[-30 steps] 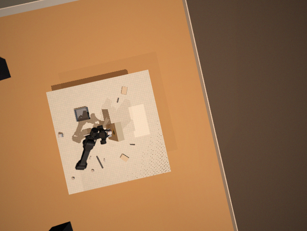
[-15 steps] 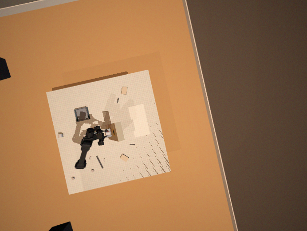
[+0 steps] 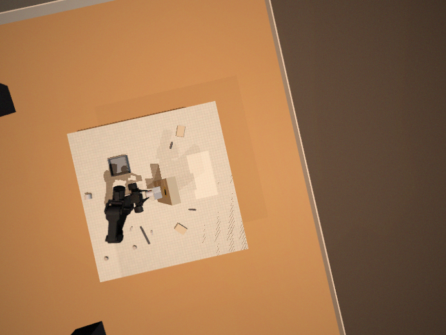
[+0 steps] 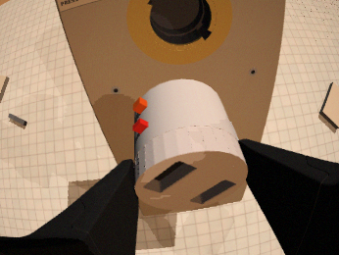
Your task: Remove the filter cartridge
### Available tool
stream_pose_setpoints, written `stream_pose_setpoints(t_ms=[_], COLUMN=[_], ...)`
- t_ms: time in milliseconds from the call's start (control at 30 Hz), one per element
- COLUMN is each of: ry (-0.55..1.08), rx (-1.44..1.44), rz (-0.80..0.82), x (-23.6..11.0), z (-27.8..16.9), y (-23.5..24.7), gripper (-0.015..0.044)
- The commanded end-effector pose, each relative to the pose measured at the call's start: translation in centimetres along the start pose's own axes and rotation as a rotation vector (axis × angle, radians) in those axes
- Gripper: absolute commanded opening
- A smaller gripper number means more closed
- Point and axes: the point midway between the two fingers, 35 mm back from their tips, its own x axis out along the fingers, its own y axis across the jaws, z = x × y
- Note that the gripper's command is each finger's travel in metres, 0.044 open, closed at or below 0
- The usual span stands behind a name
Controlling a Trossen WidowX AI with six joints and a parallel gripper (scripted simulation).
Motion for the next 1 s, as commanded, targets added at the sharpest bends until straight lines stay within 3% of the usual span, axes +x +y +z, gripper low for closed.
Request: stream_pose_setpoints(t_ms=[0,400,500,967], ry=[0.009,0.033,0.035,0.098], rx=[0.003,0.014,-0.005,-0.481], rz=[-0.004,-0.025,-0.026,0.258], x=[0.0,1.3,1.2,-0.8], z=[0.1,0.0,-0.1,-6.1], y=[2.0,7.7,6.8,15.5], gripper=[0.0,0.0,0.0,0.0])
